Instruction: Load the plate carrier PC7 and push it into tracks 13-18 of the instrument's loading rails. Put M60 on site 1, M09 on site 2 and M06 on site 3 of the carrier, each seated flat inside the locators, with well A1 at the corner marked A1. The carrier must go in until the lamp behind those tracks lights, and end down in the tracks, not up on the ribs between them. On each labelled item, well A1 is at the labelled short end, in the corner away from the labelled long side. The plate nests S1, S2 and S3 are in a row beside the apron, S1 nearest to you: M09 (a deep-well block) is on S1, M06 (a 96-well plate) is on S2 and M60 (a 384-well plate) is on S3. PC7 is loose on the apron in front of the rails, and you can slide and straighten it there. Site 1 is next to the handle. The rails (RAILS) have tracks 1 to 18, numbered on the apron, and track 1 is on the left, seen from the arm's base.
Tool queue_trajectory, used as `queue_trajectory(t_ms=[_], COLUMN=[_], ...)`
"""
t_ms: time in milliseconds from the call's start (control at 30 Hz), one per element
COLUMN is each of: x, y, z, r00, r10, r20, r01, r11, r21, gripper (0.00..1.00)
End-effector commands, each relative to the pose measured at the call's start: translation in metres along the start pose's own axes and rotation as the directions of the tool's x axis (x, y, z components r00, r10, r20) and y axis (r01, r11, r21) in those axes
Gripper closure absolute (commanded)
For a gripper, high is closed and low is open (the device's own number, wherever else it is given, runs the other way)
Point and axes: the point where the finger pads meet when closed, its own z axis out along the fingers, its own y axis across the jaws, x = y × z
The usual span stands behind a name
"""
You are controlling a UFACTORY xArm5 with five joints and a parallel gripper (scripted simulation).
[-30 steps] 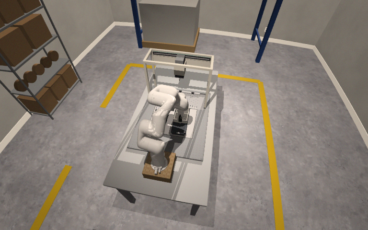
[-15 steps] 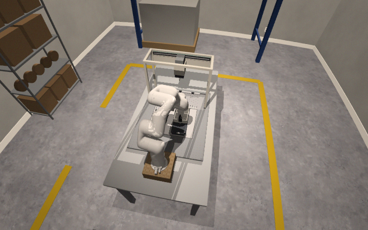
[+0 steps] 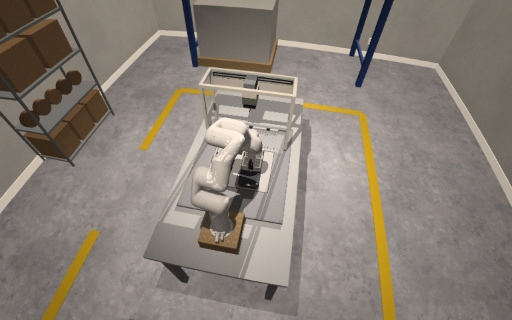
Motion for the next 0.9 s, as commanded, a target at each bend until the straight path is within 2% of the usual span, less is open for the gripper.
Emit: queue_trajectory(t_ms=[0,867], x=[0.000,-0.001], y=[0.002,0.001], z=[-0.006,-0.046], r00=[1.000,1.000], r10=[0.000,0.000], r20=[-0.011,-0.011], r01=[0.000,0.000], r11=[1.000,1.000], r21=[-0.006,-0.006], gripper=[0.00,0.00])
